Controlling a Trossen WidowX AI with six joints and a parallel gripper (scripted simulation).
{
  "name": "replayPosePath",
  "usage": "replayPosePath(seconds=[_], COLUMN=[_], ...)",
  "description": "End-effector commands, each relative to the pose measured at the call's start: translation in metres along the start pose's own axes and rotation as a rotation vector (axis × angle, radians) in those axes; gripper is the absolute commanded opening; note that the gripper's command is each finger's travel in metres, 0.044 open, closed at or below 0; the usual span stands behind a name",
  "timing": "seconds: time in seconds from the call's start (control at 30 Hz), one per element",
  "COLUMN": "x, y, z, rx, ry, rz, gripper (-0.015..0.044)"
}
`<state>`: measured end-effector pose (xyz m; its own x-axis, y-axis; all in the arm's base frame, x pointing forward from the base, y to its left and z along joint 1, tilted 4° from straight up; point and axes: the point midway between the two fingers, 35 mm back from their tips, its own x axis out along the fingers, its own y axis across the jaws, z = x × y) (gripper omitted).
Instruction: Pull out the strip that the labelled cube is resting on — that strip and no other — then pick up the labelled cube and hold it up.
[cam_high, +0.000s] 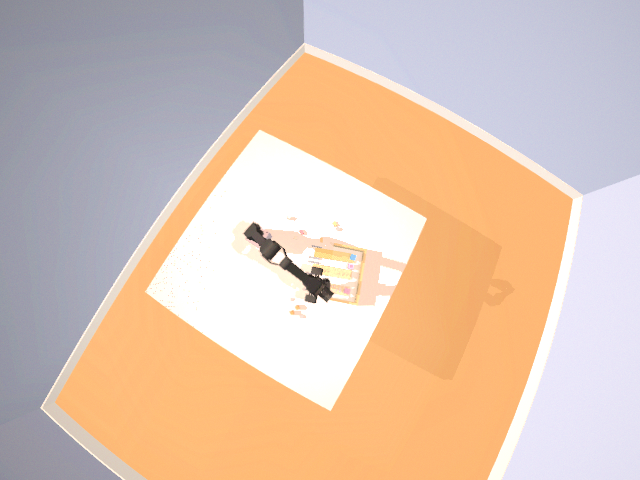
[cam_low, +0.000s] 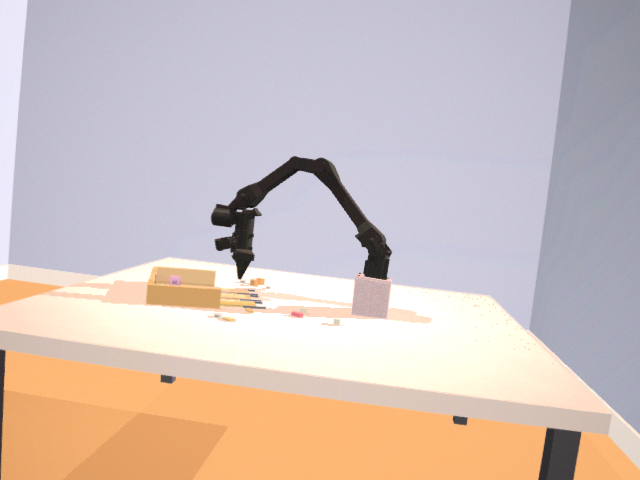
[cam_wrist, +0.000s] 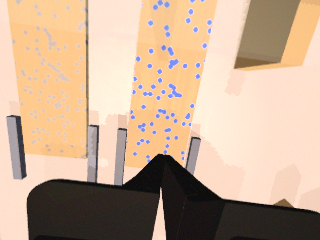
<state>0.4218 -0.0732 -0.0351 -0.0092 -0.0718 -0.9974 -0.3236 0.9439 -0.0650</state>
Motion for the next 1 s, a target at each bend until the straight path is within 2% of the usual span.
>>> replayPosePath(seconds=[0.0, 0.5, 0.97], x=[0.01, 0.034, 0.035], y=[0.001, 0.003, 0.003], z=[-0.001, -0.003, -0.003], rx=[-0.006, -0.006, -0.006], ry=[0.002, 0.002, 0.002], rz=[0.004, 0.004, 0.004], gripper=[0.0, 0.0, 0.0])
